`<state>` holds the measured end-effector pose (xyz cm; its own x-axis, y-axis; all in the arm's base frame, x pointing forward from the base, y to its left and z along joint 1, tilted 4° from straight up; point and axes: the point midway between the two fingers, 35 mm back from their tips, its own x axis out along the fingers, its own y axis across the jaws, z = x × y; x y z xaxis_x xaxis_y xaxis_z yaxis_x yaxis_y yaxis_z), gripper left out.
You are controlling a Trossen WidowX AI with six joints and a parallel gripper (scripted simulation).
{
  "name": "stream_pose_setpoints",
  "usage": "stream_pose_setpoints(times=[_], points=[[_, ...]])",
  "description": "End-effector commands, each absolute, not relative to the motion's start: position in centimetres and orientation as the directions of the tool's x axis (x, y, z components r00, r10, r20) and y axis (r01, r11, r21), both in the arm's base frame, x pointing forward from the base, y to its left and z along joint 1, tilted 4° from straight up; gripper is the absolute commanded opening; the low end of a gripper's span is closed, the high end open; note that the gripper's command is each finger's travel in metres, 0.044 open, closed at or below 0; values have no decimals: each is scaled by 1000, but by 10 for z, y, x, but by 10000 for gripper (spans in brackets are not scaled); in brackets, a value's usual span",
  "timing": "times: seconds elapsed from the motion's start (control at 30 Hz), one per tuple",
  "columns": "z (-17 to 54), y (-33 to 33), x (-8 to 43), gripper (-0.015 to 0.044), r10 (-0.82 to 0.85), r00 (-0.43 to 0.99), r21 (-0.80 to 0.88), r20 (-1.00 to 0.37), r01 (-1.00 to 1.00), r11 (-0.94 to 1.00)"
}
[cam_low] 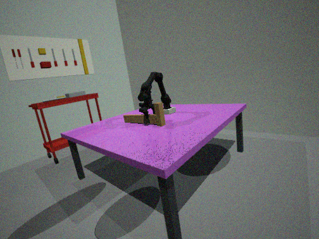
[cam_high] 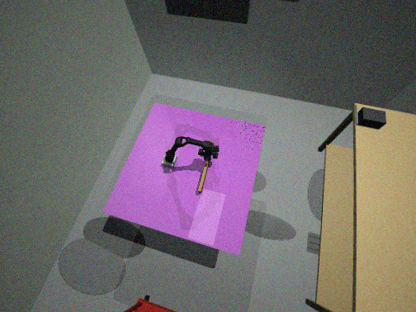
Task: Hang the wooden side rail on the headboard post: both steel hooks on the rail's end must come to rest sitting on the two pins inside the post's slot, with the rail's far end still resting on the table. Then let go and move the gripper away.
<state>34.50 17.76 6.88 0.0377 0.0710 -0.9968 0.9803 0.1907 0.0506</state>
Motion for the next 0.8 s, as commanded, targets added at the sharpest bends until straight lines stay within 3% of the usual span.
stream_pose_setpoints(times=[0.0, 0.27, 0.77], points=[[84, 177, 345, 440, 79, 47, 61, -996, 979, 195], [82, 148, 350, 440, 77, 47, 61, -996, 979, 195], [83, 151, 351, 440, 73, 50, 63, -996, 981, 185]])
